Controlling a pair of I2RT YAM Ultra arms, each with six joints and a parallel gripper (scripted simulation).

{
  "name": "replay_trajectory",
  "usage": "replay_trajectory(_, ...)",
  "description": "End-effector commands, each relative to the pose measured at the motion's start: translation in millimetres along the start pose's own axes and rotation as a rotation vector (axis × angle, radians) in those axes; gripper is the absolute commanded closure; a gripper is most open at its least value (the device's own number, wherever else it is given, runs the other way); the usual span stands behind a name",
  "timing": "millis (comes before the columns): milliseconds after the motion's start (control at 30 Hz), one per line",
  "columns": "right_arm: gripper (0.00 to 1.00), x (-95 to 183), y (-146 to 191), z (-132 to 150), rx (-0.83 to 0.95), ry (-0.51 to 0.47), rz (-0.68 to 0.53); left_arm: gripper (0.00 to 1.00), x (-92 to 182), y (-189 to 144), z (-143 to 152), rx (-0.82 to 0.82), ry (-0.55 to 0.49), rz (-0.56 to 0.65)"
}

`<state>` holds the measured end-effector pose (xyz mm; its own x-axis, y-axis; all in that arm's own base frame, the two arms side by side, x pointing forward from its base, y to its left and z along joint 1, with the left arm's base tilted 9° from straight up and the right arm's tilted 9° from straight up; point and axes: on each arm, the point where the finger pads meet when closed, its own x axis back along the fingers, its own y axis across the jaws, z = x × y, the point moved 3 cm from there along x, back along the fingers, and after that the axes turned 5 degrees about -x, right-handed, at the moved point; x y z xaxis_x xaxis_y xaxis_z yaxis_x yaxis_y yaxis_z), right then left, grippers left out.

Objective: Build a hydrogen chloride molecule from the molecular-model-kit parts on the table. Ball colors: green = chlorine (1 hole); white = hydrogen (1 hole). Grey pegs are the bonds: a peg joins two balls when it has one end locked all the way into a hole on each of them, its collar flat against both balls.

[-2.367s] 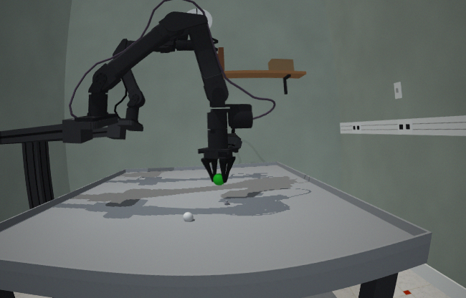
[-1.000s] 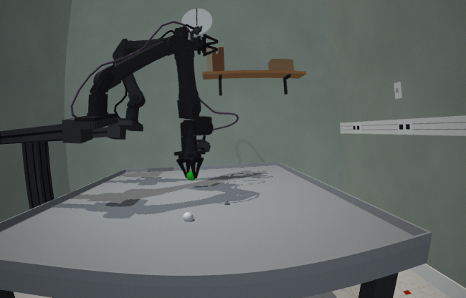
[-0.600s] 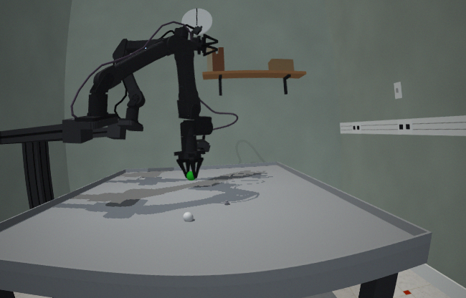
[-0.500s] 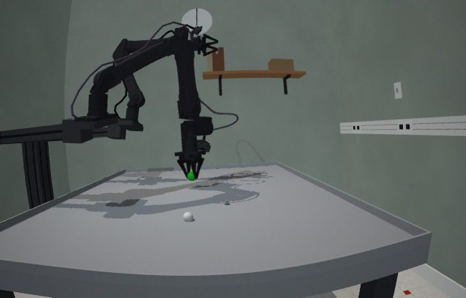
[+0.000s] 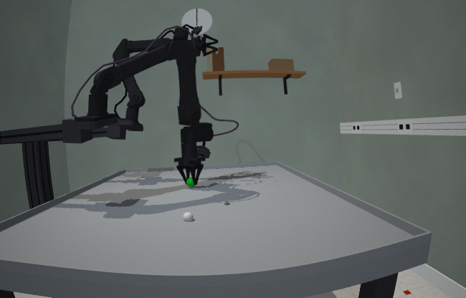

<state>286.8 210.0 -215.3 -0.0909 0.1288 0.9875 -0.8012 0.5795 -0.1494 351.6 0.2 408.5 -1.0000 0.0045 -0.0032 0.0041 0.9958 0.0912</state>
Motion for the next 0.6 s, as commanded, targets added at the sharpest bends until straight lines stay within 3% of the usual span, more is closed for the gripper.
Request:
replay_trajectory(0, 1.0, 3.1, 0.3, -23.2, 0.013, -0.066, 0.005, 0.0, 8.5, -2.4, -6.4, -0.009, -0.01, 0.016)
replay_trajectory(500, 1.0, -6.5, 0.1, -18.9, 0.011, -0.056, 0.001, 0.0, 8.5, -2.4, -6.4, -0.009, -0.01, 0.016)
replay_trajectory(533, 0.51, -5.2, 0.0, -16.6, 0.004, -0.049, -0.001, 0.0, 8.5, -2.4, -6.4, -0.009, -0.01, 0.016)
replay_trajectory(567, 0.51, -1.3, 0.5, -19.8, 0.008, -0.052, -0.001, 0.0, 8.5, -2.4, -6.4, -0.009, -0.01, 0.016)
